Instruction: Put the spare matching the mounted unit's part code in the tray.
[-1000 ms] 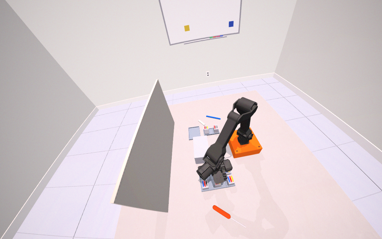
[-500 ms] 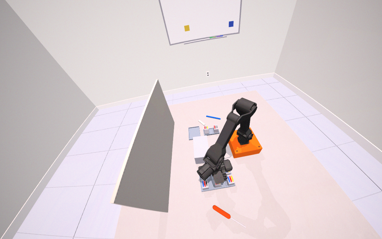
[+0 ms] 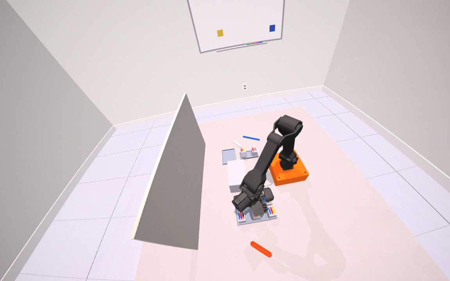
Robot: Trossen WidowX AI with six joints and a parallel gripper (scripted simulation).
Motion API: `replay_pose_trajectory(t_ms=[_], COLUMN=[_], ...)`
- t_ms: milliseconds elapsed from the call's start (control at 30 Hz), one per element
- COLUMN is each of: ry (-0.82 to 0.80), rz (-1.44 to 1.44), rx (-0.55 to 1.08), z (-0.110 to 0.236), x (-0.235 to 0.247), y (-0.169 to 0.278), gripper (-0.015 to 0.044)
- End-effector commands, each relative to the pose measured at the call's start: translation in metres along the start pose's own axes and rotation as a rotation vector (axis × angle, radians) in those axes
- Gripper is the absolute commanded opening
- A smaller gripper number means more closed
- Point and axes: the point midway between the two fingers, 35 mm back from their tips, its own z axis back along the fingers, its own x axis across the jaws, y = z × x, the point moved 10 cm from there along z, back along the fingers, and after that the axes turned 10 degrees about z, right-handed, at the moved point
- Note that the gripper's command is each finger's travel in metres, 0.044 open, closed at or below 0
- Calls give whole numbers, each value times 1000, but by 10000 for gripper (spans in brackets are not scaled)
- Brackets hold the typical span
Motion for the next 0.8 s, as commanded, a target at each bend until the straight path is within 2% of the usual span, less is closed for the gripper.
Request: replay_pose_trajectory(t_ms=[0, 200, 533, 767], ry=[0, 0, 1, 1], rz=[0, 0, 6, 6], rx=[0, 0, 3, 3], z=[0, 1, 74, 80], x=[0, 0, -1, 0], y=[0, 0, 0, 0], gripper=[0, 0, 0, 0])
